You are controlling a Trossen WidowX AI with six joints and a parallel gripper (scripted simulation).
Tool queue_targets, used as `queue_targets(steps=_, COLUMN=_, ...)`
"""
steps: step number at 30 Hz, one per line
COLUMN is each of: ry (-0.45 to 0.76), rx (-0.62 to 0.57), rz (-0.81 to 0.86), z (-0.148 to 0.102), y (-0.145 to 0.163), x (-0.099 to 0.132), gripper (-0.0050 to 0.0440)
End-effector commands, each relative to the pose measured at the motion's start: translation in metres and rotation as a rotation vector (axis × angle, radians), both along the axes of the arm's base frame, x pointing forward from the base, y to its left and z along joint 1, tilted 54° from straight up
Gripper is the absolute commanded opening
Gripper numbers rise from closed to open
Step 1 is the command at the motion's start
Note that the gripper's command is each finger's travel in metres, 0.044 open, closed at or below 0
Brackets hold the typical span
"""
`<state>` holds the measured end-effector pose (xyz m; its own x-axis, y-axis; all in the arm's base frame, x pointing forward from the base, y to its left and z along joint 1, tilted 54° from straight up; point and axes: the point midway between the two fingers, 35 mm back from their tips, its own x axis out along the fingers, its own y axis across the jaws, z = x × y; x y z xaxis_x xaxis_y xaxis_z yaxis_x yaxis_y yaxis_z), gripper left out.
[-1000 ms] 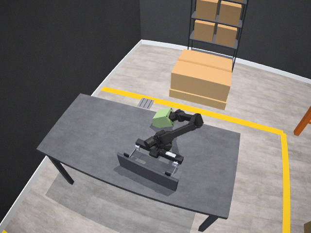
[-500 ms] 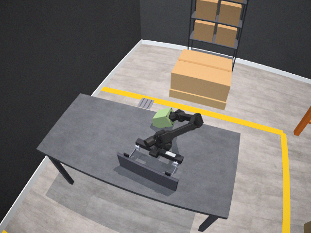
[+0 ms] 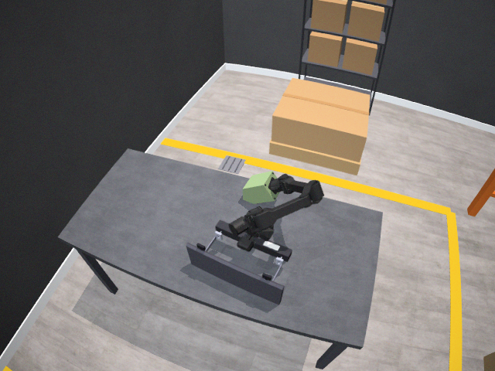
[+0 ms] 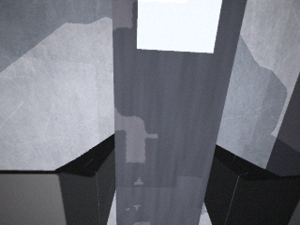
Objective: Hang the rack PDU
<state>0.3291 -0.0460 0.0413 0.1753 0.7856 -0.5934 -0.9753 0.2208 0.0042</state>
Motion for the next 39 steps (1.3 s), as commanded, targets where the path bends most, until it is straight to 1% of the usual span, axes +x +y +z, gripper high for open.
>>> queue_targets(steps=1, ry=-0.017, rx=-0.008, rz=-0.007, z=0.004, y=-0.003, x=0.003, gripper=-0.0050)
queue_targets(steps=13, ry=-0.019, rx=-0.010, rz=-0.002, z=0.005, y=-0.002, x=0.003, gripper=-0.0050)
queue_targets(steps=36, ry=-0.019, rx=-0.007, rz=-0.007, z=0.005, y=-0.009, x=0.024, gripper=-0.0050)
queue_targets(steps=39, ry=-0.018, rx=-0.008, rz=-0.006, z=0.006, y=-0.008, x=0.024, gripper=-0.0050)
